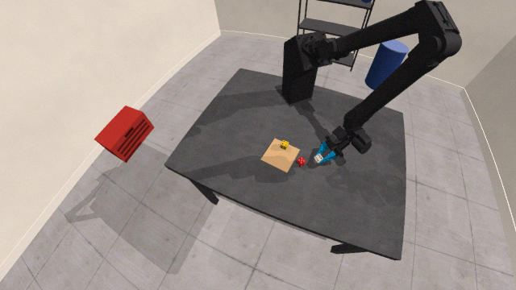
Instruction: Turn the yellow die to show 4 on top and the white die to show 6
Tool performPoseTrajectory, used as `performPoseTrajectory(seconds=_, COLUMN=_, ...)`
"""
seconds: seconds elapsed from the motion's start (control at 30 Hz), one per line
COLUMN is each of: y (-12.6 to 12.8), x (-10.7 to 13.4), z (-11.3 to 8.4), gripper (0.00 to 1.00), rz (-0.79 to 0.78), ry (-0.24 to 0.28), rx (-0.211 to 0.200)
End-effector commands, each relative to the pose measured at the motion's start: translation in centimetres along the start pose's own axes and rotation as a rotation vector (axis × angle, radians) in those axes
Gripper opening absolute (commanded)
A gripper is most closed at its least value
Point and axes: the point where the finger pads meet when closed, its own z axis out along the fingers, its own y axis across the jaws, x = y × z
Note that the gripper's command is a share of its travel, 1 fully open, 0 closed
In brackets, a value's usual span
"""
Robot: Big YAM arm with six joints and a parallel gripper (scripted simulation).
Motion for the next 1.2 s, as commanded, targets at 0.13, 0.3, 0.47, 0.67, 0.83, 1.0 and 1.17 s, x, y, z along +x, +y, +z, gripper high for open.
performPoseTrajectory(seconds=0.13, y=1.1, x=-1.7, z=0.1, gripper=0.25, rz=0.044, ry=-0.037, rx=-0.026)
performPoseTrajectory(seconds=0.3, y=0.5, x=-0.5, z=0.7, gripper=0.25, rz=0.02, ry=-0.034, rx=-0.015)
performPoseTrajectory(seconds=0.47, y=0.5, x=0.5, z=1.1, gripper=0.25, rz=0.018, ry=-0.033, rx=-0.018)
performPoseTrajectory(seconds=0.67, y=0.6, x=1.7, z=1.6, gripper=0.25, rz=0.022, ry=-0.03, rx=-0.021)
performPoseTrajectory(seconds=0.83, y=0.7, x=3.5, z=2.4, gripper=0.25, rz=0.024, ry=-0.025, rx=-0.024)
performPoseTrajectory(seconds=1.0, y=0.8, x=5.0, z=3.0, gripper=0.25, rz=0.026, ry=-0.022, rx=-0.026)
performPoseTrajectory(seconds=1.17, y=0.3, x=5.6, z=3.1, gripper=0.25, rz=0.018, ry=-0.02, rx=-0.022)
